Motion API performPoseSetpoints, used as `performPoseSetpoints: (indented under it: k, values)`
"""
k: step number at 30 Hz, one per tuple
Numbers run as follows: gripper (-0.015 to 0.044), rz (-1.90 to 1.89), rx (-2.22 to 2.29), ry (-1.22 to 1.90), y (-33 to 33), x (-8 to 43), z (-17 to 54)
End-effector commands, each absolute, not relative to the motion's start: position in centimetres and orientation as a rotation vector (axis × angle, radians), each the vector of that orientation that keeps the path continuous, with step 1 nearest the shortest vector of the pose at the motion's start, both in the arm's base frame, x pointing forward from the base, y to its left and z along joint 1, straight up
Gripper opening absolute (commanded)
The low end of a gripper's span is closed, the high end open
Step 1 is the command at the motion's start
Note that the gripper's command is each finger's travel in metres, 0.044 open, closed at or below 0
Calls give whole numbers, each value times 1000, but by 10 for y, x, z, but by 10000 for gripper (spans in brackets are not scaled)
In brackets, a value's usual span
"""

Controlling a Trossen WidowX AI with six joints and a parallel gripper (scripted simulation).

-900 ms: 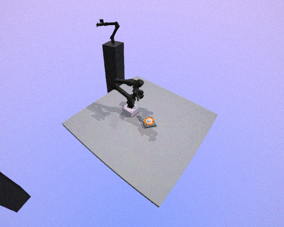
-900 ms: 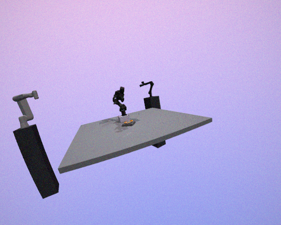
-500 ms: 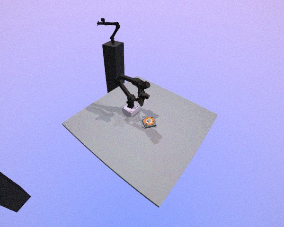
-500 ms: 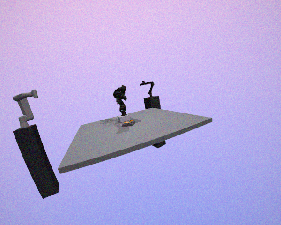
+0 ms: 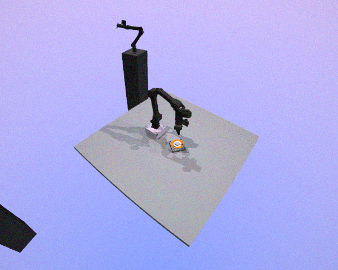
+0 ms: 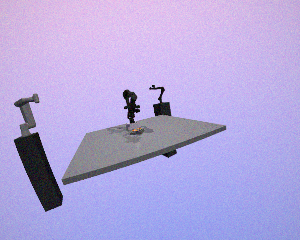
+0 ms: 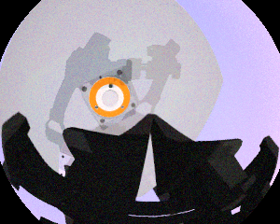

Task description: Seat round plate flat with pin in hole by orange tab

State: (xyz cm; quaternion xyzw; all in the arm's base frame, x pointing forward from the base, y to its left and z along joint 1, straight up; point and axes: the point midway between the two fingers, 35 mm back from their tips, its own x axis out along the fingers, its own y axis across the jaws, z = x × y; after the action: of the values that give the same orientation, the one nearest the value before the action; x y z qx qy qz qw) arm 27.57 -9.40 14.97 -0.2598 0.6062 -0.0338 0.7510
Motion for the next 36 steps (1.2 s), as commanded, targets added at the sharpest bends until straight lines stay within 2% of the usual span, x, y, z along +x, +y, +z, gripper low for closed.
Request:
performPoseSetpoints:
  k: [1, 11, 18, 26, 36]
  values:
    - [0, -78, -385, 1371, -89, 289, 131]
    - [0, -152, 143, 1531, -77, 322, 69]
    - [0, -154, 154, 1535, -77, 323, 64]
    - [0, -154, 154, 1535, -77, 323, 21]
    - [0, -154, 154, 1535, -69, 323, 20]
